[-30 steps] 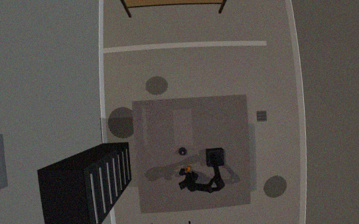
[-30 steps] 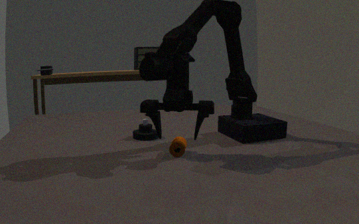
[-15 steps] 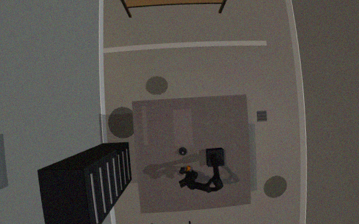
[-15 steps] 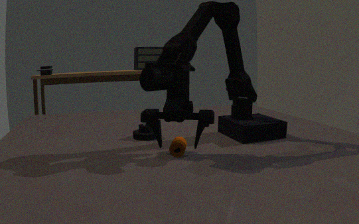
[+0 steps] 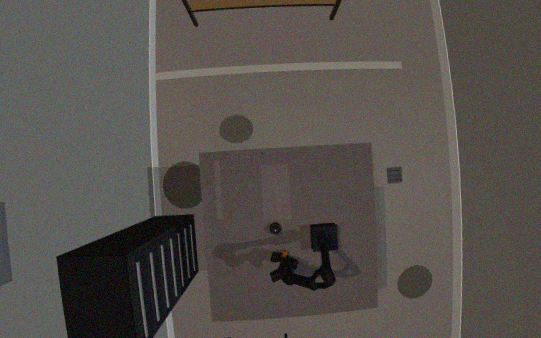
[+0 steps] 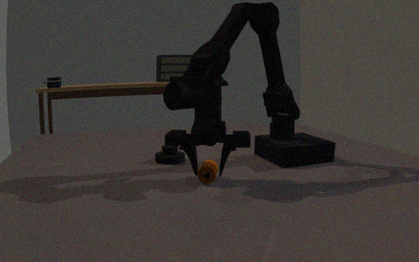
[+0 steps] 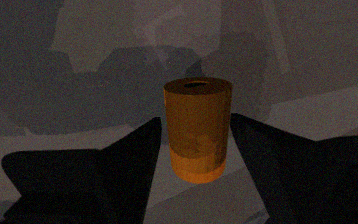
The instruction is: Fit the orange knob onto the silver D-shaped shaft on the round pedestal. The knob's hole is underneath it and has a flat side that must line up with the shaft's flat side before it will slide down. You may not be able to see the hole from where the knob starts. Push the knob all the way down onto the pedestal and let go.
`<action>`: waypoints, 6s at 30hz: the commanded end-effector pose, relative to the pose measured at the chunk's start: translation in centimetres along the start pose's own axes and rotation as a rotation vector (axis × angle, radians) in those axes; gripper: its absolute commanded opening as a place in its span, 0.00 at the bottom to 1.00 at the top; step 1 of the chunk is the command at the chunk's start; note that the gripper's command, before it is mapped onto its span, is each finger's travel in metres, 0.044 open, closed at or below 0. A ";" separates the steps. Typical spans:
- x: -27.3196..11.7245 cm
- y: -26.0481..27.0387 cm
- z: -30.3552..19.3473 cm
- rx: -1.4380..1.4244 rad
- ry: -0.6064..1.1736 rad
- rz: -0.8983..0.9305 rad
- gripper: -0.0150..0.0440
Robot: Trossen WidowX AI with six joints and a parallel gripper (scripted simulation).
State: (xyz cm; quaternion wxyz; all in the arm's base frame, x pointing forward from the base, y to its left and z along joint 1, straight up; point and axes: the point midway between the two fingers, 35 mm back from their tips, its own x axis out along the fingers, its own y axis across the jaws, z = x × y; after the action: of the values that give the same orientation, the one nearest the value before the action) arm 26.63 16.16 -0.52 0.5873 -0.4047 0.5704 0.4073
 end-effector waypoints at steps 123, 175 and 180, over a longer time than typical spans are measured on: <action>-1.5 0.0 0.0 2.247 -0.003 -0.003 0.56; -0.3 0.0 0.0 3.131 -0.001 -0.007 0.69; -0.3 0.0 0.0 3.131 -0.001 -0.007 0.69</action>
State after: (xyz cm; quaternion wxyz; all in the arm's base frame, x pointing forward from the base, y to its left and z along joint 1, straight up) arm 26.63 16.13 -0.26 0.4080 0.5850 0.4085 -0.5697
